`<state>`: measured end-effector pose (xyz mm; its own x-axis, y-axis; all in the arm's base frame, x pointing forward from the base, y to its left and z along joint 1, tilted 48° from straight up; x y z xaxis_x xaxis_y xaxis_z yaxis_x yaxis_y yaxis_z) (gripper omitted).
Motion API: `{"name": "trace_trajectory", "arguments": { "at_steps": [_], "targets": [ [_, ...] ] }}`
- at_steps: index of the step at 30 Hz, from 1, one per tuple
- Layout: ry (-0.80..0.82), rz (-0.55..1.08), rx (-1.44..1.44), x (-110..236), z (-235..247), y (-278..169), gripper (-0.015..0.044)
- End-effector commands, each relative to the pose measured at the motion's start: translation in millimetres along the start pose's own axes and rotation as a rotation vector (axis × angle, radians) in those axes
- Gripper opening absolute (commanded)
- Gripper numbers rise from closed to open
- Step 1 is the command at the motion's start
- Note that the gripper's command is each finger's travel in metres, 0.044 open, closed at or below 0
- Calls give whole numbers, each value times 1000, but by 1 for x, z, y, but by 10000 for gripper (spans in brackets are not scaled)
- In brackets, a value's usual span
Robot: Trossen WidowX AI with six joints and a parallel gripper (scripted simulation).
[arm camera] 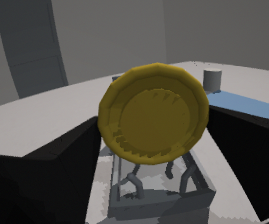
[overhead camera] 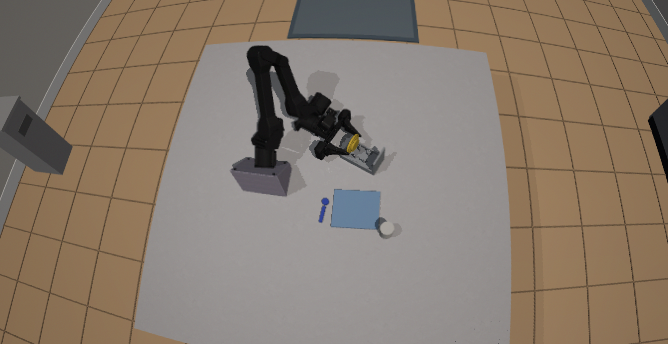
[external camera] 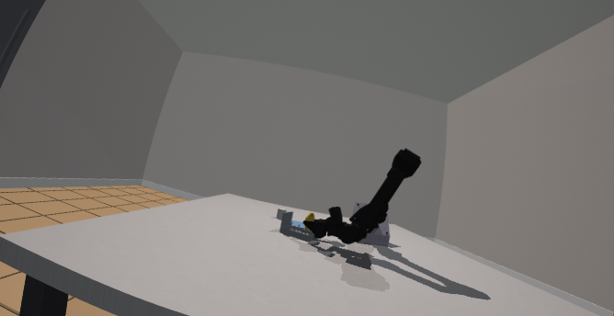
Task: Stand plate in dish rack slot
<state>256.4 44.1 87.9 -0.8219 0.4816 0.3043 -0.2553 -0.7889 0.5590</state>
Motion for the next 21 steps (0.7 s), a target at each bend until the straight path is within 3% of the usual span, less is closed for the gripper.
{"name": "trace_trajectory", "arguments": {
  "at_steps": [1, 15, 21],
  "targets": [
    [1, -2, -3, -1, -2, -13, 0],
    [-4, 9, 12, 0, -4, -11, 0],
    [-2, 8, 4, 0, -3, -11, 158]
  ]
}}
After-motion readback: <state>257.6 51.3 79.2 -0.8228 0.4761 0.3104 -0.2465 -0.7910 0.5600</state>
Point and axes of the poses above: the point midway between the two fingers, 35 mm back from their tips, its own x axis back along the fingers, its own z axis across the jaws, y = z × x, the point moved 1 cm from there along x, back along the fingers, and after that the axes turned 7 degrees about -x, right-handed, at the moved point
